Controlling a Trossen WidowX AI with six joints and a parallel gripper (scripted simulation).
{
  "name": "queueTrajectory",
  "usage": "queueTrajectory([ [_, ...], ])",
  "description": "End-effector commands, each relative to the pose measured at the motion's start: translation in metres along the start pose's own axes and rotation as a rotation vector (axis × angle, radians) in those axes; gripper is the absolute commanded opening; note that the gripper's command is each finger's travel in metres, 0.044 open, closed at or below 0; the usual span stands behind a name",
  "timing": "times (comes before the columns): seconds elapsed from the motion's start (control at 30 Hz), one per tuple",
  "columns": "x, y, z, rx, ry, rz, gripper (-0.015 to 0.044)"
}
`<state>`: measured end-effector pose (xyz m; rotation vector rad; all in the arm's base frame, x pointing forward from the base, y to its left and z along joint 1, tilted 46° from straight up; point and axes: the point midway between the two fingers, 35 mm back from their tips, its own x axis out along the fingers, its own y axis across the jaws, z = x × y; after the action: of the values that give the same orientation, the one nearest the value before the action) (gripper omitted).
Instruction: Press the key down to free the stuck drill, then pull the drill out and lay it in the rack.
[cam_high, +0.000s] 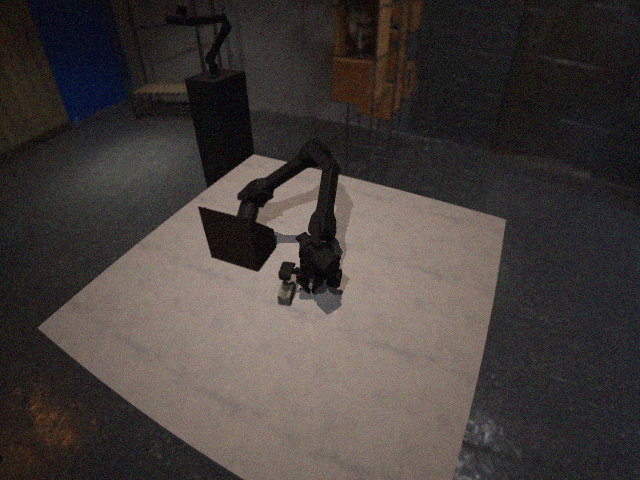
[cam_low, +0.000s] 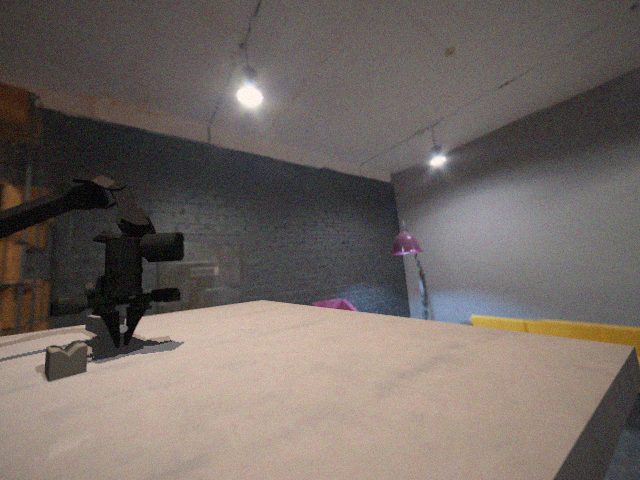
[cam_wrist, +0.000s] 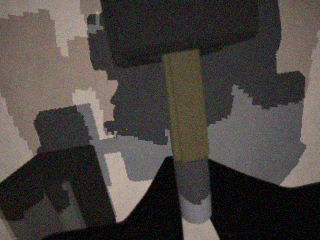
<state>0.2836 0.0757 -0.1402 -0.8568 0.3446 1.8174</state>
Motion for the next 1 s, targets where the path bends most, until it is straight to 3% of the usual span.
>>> queueTrajectory([
  [0.0,-0.002,-0.003,-0.010,-0.005,0.006,-0.004,0.0000],
  [0.13,-0.002,-0.003,-0.016,-0.005,0.006,-0.005,0.0000],
  [0.7,0.001,-0.001,-0.005,-0.004,0.005,-0.004,0.0440],
  [0.97,0.001,-0.003,-0.002,-0.004,0.005,-0.004,0.0440],
])
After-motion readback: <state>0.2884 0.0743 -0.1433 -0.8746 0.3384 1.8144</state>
